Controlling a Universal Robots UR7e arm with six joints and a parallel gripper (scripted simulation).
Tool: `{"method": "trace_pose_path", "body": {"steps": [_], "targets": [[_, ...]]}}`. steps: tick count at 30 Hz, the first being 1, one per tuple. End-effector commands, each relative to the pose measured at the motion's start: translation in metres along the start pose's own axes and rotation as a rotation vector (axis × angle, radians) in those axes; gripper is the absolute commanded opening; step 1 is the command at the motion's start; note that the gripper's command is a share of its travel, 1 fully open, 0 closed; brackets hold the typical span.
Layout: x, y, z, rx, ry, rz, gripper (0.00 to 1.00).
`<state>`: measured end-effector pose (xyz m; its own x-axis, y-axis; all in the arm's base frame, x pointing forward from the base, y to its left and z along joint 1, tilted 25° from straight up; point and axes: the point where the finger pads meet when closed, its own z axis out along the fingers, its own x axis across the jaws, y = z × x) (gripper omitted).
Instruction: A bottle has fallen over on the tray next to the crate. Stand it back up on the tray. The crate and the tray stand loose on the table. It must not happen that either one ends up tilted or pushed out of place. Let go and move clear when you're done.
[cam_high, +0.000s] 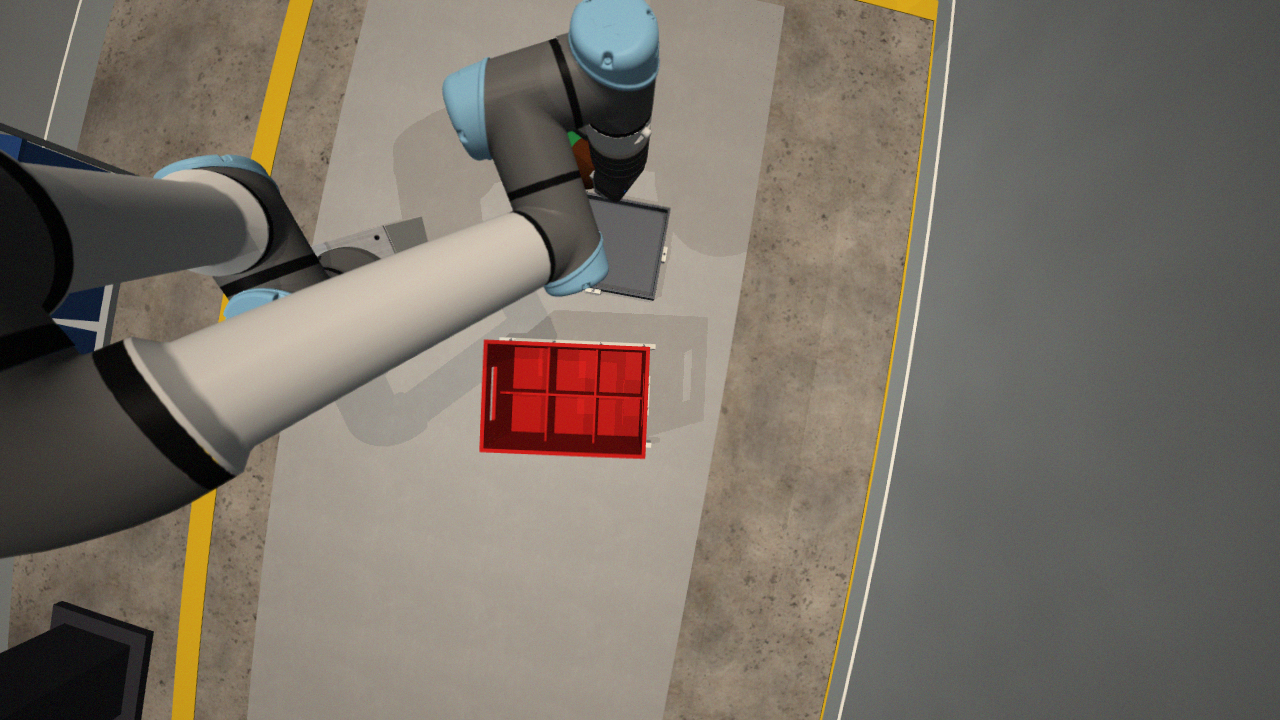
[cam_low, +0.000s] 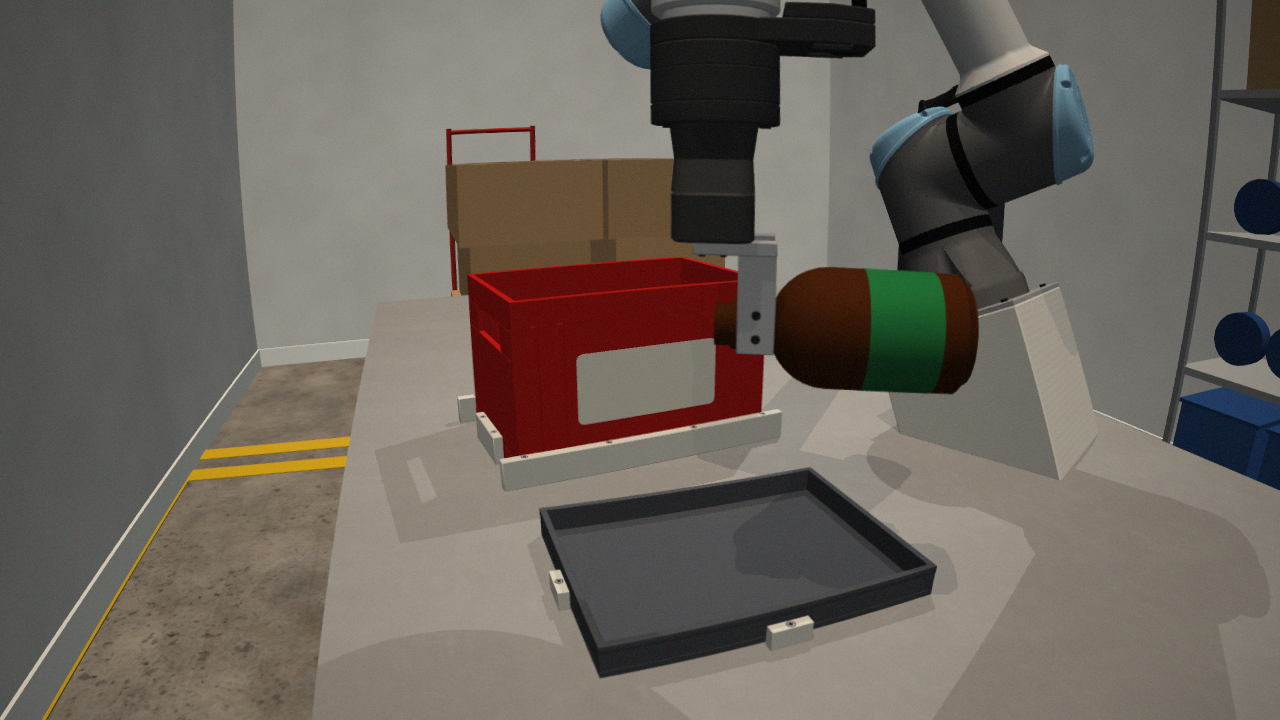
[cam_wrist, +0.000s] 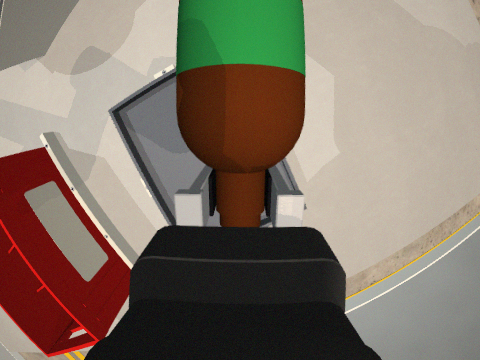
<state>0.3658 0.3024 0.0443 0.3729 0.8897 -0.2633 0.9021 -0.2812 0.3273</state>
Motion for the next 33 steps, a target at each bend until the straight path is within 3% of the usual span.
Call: {"method": "trace_pose_path", "body": {"steps": [1, 18, 33], "targets": [[0.0003, 0.0002, -0.0005, -0.001, 0.001, 0.033, 0.00], [0.0003, 0.0002, -0.0005, -0.001, 0.001, 0.237, 0.00], [0.0003, 0.0003, -0.0005, -0.001, 0.001, 0.252, 0.00]]}}
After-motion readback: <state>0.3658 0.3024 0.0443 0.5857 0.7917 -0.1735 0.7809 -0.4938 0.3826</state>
